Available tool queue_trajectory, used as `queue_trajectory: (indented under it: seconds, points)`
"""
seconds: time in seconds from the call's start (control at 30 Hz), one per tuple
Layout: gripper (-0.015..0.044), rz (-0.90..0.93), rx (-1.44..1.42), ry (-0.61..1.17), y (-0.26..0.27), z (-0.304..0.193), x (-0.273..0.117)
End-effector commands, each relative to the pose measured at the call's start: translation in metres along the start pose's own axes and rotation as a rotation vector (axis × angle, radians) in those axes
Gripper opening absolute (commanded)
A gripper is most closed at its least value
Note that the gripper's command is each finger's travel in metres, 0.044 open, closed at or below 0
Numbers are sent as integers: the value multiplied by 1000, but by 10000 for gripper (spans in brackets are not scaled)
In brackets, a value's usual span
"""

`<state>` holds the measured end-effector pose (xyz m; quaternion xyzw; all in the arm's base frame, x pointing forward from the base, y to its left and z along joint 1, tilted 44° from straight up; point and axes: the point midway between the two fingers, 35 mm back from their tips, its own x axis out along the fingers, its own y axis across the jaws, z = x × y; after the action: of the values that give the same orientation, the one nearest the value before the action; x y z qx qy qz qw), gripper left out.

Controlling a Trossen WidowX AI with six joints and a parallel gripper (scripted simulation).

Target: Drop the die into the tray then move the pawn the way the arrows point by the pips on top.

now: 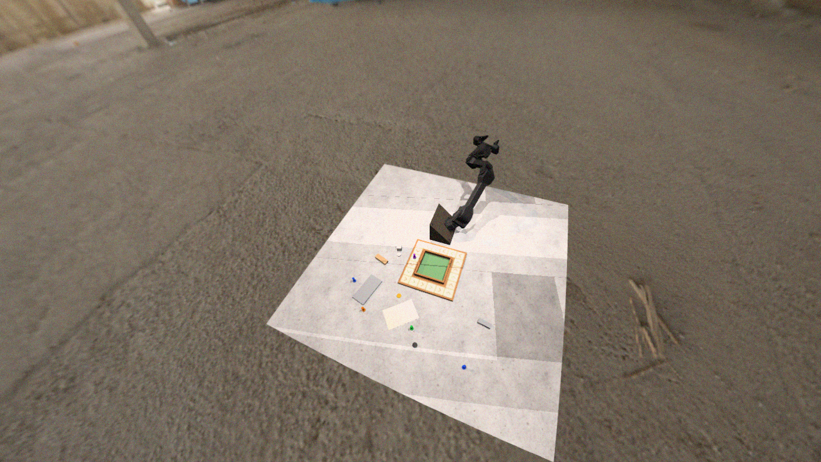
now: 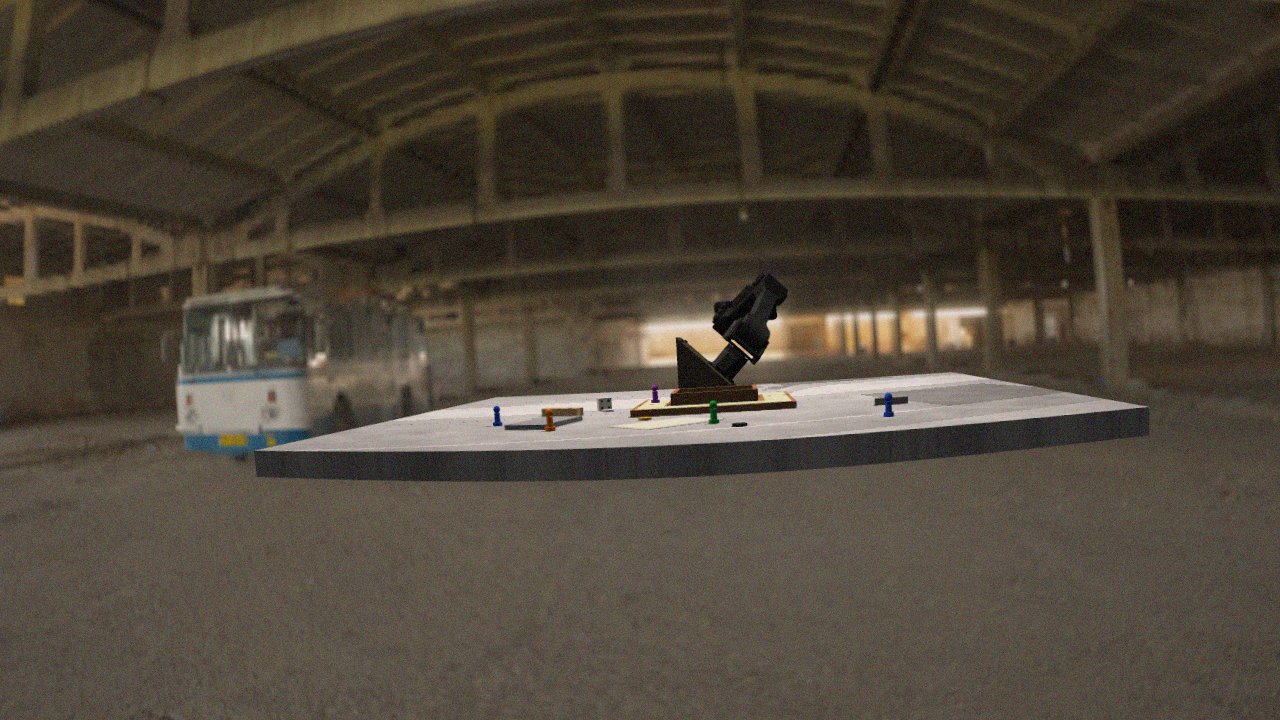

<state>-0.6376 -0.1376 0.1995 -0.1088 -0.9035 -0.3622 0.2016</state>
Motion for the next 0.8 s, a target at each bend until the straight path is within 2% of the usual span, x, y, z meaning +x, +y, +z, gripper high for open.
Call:
queue_trajectory:
  seconds: [0.0, 0.13, 0.43, 0.77]
  points:
    - [374, -4, -6, -1, -2, -1, -1]
    - [275, -110, -131, -2, -44, -25, -21]
    - [275, -469, -492, 156, -164, -94, -94]
    - [275, -809, -903, 526, -267, -168, -226]
